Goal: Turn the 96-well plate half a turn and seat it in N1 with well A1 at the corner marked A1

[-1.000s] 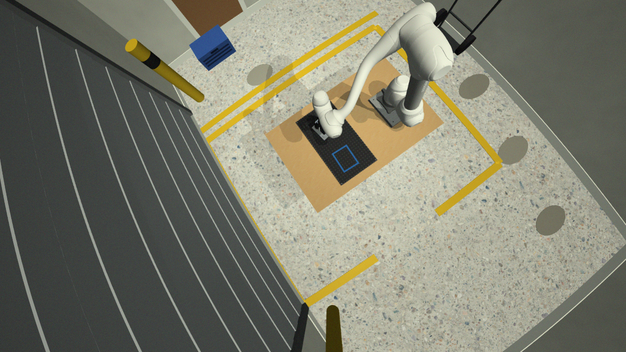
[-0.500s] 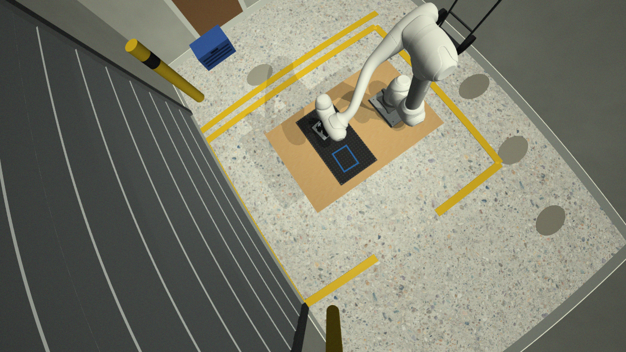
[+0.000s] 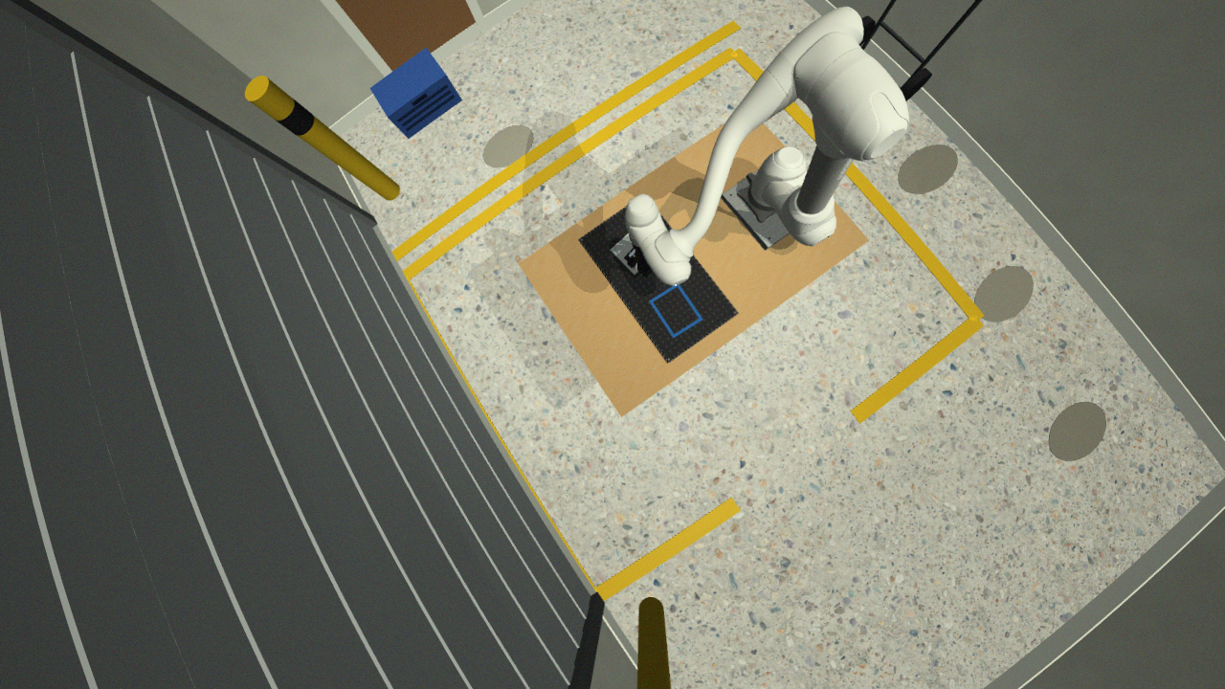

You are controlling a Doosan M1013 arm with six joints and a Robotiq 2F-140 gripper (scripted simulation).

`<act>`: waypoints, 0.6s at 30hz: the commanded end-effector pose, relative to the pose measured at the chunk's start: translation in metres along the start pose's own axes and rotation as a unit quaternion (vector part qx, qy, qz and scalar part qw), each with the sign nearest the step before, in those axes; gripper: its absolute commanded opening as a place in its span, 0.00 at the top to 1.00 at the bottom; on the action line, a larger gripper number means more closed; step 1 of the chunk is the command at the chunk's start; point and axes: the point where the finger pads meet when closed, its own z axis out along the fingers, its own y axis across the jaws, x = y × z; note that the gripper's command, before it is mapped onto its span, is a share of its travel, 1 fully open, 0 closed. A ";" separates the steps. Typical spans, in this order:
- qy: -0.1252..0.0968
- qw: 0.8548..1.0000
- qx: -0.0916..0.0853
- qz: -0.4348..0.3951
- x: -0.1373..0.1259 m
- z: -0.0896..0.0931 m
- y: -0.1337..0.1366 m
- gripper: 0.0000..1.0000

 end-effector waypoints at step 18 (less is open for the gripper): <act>0.000 1.000 0.000 0.000 -0.054 0.002 -0.010 1.00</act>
